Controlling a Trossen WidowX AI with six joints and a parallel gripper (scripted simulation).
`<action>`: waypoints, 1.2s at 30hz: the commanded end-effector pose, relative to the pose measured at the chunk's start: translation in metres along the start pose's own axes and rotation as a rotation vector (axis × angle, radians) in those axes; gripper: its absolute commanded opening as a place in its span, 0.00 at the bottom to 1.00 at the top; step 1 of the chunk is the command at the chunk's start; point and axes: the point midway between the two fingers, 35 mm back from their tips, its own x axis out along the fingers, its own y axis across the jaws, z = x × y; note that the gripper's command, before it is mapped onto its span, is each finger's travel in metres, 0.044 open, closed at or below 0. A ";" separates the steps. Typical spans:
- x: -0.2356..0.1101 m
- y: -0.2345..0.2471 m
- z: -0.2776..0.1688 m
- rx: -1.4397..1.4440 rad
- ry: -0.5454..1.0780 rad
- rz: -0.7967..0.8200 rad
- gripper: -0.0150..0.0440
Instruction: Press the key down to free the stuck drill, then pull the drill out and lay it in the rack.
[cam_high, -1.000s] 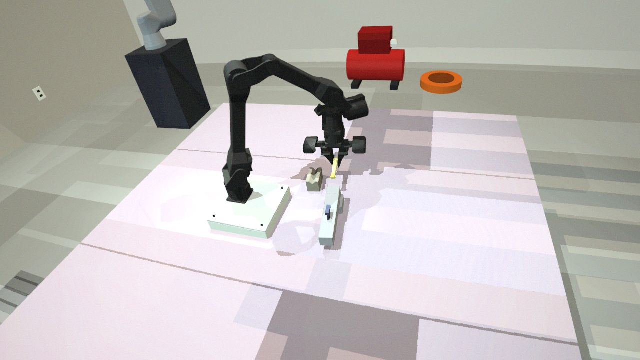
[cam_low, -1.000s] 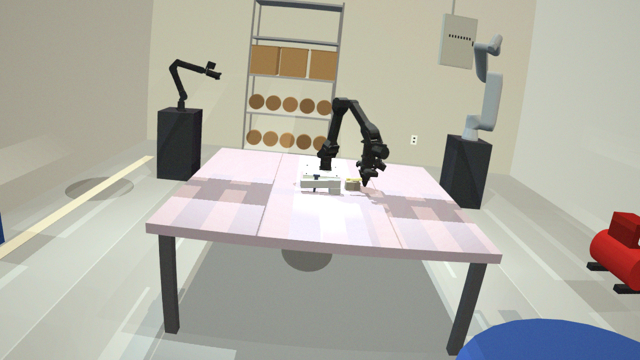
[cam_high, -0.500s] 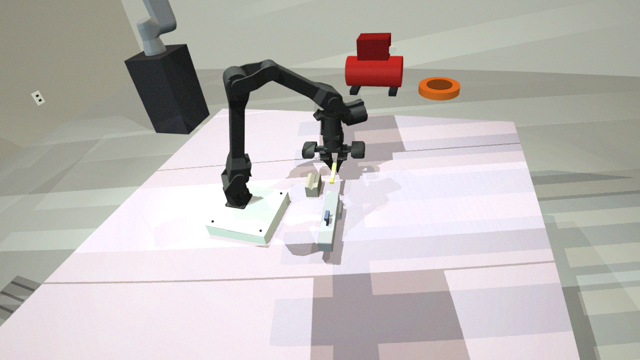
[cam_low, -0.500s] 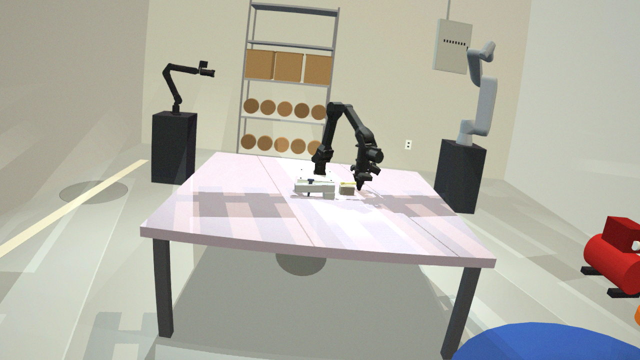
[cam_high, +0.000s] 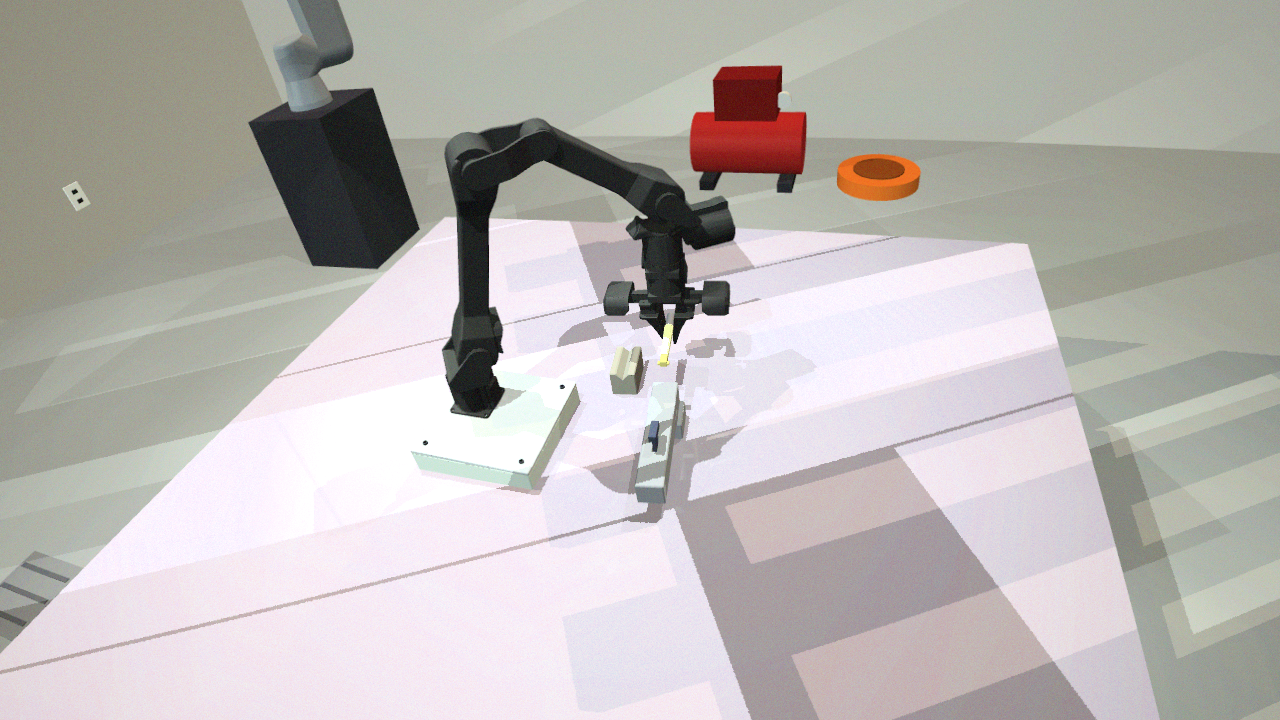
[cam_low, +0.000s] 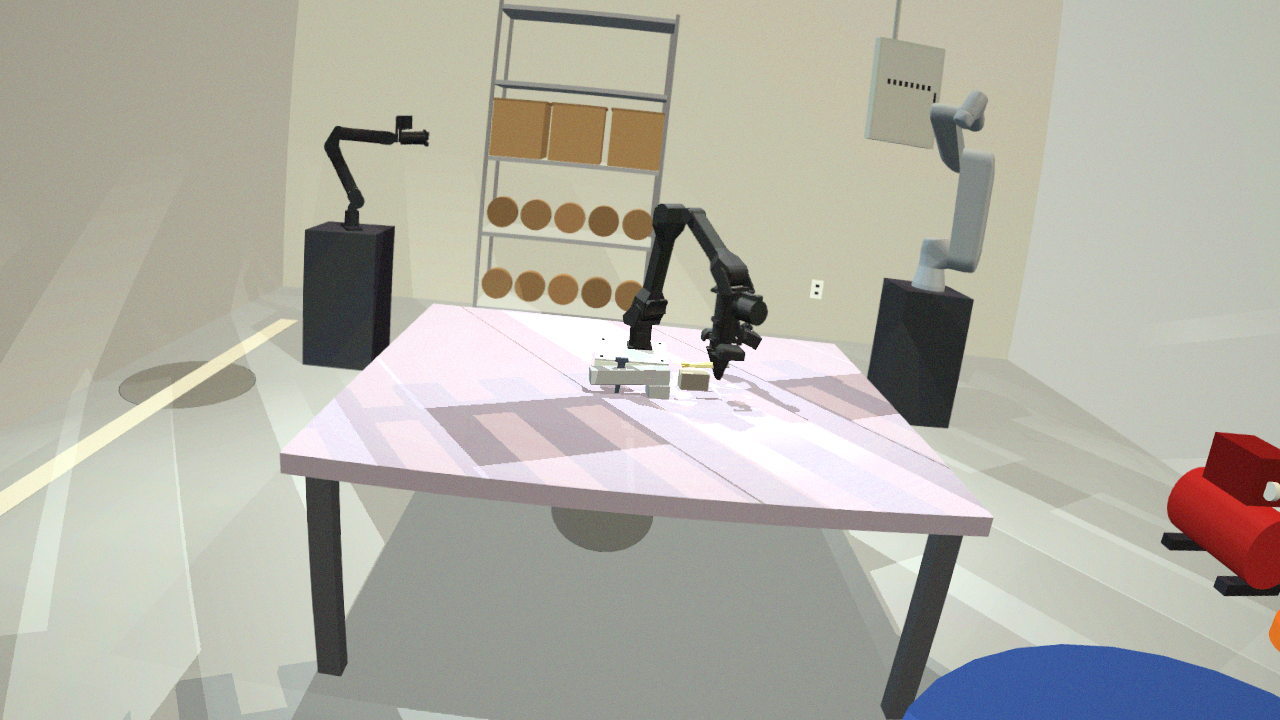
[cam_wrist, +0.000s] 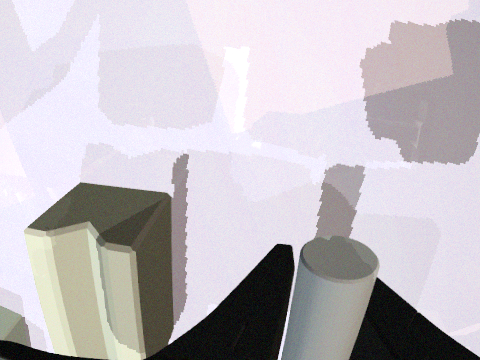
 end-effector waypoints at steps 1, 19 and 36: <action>-0.003 -0.001 0.000 0.005 0.001 -0.007 0.25; -0.007 -0.001 -0.001 0.005 0.001 -0.007 0.25; -0.010 -0.002 -0.001 0.005 0.001 -0.007 0.25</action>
